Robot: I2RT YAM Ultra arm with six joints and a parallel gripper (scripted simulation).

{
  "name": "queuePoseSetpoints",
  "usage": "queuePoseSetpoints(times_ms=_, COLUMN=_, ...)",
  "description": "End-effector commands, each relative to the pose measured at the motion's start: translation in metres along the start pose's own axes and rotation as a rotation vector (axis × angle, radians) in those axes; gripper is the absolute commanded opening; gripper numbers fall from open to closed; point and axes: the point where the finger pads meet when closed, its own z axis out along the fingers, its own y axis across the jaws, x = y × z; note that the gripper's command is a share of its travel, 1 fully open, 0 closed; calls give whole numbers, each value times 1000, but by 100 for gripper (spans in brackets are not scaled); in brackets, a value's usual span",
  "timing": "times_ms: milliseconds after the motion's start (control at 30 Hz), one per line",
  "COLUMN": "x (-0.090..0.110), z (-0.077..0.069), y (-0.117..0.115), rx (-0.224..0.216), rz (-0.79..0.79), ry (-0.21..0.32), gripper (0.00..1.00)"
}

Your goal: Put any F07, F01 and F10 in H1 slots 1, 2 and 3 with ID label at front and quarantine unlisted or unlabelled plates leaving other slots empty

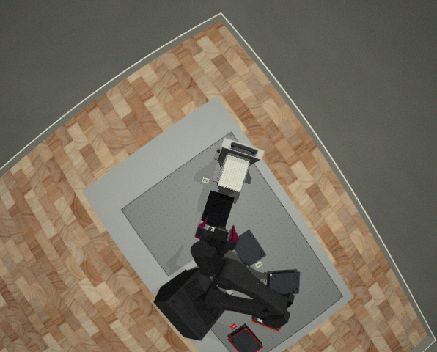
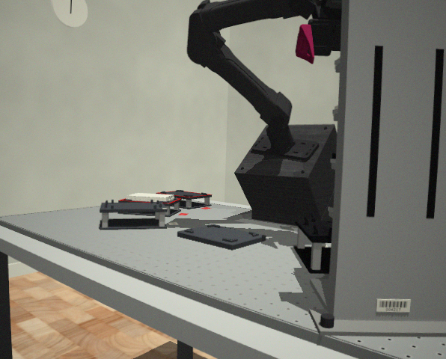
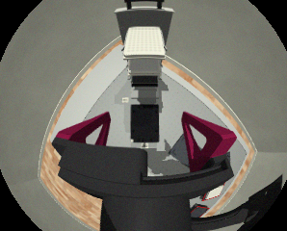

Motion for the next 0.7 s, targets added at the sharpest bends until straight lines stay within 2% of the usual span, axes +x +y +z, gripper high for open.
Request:
queuePoseSetpoints(times_ms=0, x=-8, z=1, y=3, rx=-12, rz=7, ry=-15, gripper=100)
queuePoseSetpoints(times_ms=667, x=-17, z=30, y=2, rx=-12, rz=7, ry=-16, gripper=100)
